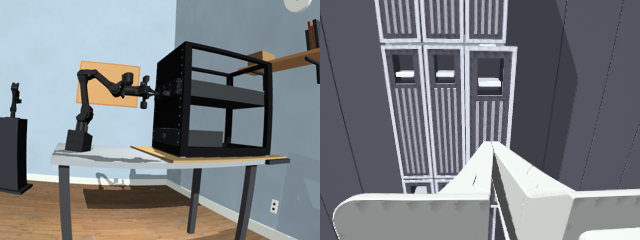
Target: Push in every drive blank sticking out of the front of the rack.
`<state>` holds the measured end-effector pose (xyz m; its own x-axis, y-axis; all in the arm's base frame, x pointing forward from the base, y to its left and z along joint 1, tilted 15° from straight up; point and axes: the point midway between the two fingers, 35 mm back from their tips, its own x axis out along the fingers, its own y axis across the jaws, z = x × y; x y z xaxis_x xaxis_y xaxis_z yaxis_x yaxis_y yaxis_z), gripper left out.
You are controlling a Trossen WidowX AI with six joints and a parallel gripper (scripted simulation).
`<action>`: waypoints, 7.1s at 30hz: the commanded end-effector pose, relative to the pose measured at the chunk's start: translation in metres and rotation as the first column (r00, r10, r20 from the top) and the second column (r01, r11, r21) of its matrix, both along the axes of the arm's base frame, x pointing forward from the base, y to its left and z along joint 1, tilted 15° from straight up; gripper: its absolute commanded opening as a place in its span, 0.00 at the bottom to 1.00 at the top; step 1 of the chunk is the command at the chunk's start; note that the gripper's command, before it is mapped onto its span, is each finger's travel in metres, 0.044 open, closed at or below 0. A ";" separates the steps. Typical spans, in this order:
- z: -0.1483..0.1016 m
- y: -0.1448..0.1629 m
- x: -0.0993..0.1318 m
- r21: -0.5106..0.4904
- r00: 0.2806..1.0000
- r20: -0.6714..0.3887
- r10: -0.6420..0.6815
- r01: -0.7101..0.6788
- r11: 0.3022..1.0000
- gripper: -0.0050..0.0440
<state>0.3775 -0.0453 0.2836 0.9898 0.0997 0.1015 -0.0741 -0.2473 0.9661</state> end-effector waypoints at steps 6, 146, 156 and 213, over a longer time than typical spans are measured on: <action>0.011 0.001 0.004 -0.006 1.000 0.017 0.001 -0.001 1.000 0.00; 0.017 0.005 0.048 -0.006 1.000 0.017 0.001 -0.001 1.000 0.00; 0.017 0.005 0.048 -0.006 1.000 0.017 0.001 -0.001 1.000 0.00; 0.029 -0.116 -0.013 -0.006 1.000 0.017 0.001 -0.001 1.000 0.00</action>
